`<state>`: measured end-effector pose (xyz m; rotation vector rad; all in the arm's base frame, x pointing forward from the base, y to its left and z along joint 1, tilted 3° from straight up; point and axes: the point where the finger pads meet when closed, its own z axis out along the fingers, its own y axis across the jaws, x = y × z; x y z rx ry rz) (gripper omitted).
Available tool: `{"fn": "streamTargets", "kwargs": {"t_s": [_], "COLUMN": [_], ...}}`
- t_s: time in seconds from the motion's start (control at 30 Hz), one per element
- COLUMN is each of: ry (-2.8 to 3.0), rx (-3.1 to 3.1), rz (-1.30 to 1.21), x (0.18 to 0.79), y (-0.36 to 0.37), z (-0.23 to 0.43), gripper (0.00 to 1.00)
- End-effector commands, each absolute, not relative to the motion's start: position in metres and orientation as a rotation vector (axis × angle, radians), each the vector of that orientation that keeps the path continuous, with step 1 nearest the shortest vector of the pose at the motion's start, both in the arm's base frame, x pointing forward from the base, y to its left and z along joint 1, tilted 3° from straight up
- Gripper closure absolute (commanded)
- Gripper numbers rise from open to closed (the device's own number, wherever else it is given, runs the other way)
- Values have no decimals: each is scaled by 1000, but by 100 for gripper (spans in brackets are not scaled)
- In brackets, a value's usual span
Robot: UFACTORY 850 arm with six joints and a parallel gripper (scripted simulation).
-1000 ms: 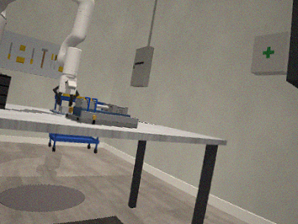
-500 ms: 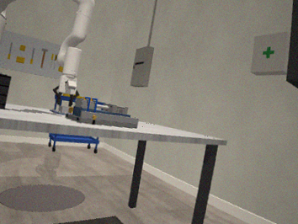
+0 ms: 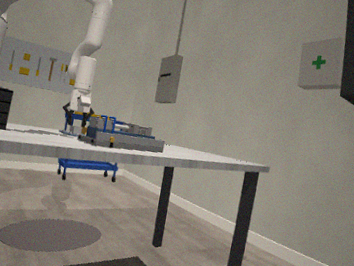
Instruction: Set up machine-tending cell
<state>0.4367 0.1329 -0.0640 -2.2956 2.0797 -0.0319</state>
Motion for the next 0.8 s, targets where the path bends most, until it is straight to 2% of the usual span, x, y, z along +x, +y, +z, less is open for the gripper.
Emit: {"fn": "streamTargets", "kwargs": {"t_s": [0.0,0.77], "ry": [2079,2079], "rx": [-2295,-2295], "rz": [-33,-33], "x": [437,438], "y": [133,133], "z": [-65,-75], "gripper": [31,31]}}
